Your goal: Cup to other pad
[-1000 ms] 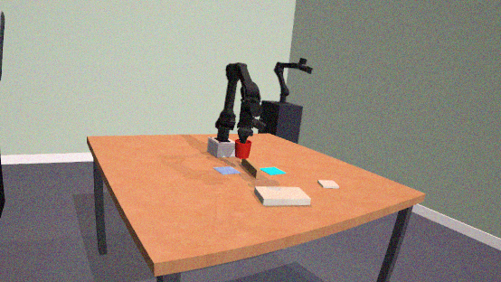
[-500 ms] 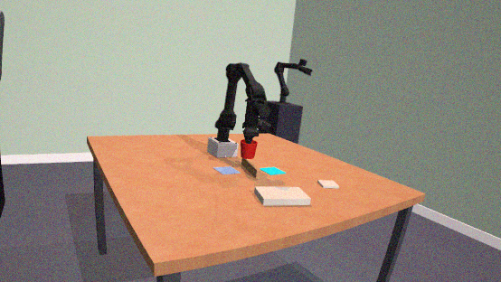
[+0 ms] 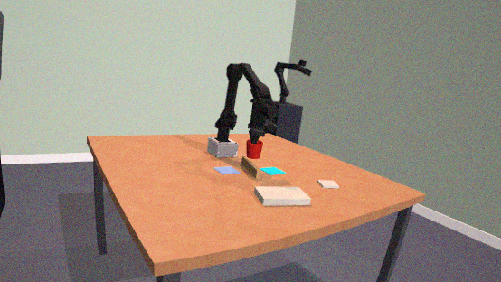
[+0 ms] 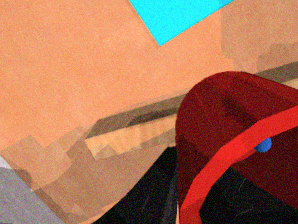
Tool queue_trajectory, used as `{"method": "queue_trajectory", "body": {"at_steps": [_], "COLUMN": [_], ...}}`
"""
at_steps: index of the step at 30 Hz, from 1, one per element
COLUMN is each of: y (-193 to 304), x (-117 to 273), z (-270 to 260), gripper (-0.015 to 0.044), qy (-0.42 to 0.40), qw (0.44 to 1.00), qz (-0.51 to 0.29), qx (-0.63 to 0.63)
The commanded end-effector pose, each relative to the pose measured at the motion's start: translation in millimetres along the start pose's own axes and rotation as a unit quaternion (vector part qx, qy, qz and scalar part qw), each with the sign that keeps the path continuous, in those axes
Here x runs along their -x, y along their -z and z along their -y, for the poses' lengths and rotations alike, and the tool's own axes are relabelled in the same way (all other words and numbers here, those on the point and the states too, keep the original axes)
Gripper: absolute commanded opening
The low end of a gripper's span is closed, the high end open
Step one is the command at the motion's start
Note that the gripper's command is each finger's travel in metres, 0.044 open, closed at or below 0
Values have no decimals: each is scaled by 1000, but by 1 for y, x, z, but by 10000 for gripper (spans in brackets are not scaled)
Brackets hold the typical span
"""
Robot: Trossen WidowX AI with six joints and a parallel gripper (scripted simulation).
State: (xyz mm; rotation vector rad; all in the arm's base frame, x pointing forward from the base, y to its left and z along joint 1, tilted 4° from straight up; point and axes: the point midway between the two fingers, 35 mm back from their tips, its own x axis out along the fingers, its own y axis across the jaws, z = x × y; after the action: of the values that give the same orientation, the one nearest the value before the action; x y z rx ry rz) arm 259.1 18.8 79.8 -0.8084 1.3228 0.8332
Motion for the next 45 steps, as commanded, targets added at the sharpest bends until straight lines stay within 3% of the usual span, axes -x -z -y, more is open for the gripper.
{"method": "queue_trajectory", "body": {"at_steps": [1, 45], "y": [-8, -99], "x": [1, 6], "z": [0, -26], "gripper": [0, 0], "qy": [3, 1], "qw": [1000, 1000], "qz": [-1, 4], "qx": [-2, -2]}}
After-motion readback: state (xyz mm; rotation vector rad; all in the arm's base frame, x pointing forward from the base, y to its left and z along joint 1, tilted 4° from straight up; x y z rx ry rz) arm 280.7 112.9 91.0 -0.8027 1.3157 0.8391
